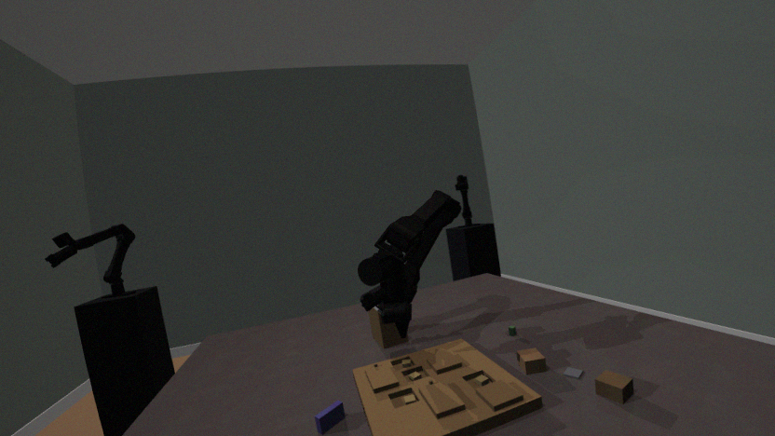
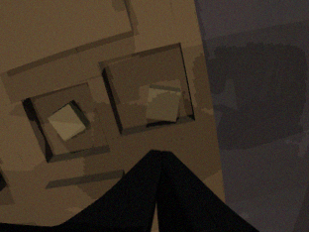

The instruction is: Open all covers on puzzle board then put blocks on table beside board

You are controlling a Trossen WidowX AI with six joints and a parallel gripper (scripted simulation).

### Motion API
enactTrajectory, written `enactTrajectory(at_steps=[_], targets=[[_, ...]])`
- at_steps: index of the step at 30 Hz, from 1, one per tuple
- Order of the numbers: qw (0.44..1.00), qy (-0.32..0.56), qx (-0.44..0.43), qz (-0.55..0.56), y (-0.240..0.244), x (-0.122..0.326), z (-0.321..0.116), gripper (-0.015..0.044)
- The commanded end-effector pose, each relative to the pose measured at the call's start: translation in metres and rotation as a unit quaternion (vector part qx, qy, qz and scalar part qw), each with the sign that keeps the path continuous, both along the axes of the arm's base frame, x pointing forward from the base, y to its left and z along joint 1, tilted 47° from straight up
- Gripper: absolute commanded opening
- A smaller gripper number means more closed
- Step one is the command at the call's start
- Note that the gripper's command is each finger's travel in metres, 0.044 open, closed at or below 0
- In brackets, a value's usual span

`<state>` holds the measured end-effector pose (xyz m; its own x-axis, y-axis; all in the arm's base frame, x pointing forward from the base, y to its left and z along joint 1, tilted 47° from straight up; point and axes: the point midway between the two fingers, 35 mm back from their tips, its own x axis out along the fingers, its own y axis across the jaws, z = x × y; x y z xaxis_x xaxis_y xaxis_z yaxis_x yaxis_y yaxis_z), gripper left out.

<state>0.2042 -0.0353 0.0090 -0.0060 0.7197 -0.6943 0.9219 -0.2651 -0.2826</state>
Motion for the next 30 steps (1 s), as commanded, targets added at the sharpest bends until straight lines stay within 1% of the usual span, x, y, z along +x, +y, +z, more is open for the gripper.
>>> enactTrajectory(at_steps=[1,11,30], targets=[[1.0,0.006,0.0,-0.004,0.005,-0.001,-0.005,0.0],[1.0,0.006,0.001,-0.004,0.036,-0.003,-0.034,0.0],[1.0,0.006,0.001,-0.004,0.044,-0.004,-0.044,0.0]])
